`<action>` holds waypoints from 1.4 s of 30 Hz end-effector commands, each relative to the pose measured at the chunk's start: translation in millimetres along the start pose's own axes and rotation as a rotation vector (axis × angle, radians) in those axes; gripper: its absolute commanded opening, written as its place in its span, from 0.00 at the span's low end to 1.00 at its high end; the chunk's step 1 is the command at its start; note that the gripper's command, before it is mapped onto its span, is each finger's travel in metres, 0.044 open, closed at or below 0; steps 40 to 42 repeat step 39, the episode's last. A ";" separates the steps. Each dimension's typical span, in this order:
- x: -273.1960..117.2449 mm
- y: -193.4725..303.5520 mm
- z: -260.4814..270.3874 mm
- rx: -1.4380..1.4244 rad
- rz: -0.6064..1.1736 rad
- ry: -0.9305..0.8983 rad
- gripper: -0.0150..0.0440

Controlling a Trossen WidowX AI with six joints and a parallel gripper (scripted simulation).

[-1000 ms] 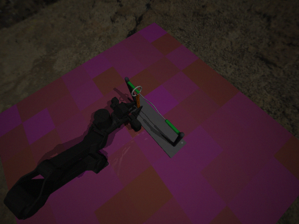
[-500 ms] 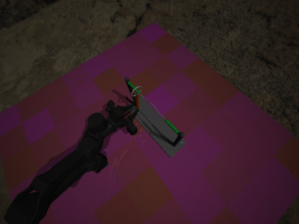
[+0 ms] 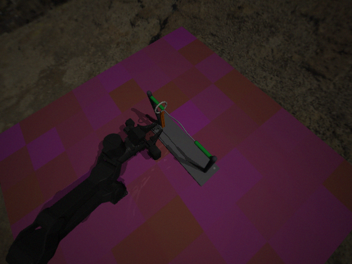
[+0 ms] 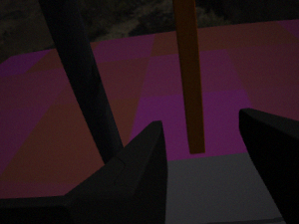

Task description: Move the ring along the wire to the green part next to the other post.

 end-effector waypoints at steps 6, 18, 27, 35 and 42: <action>-0.9 -0.2 0.1 0.000 0.000 0.000 0.57; -50.8 0.6 -0.8 0.000 0.003 -0.001 1.00; -50.8 0.6 -0.8 0.000 0.003 -0.001 1.00; -50.8 0.6 -0.8 0.000 0.003 -0.001 1.00; -50.8 0.6 -0.8 0.000 0.003 -0.001 1.00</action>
Point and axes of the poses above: the point midway between the two fingers, 35 mm back from their tips, its own x axis out along the fingers, its own z axis across the jaws, y = z × x, the point moved 1 cm from there along -x, back along the fingers, and after that the axes turned 15 degrees about -x, right-handed, at the moved point
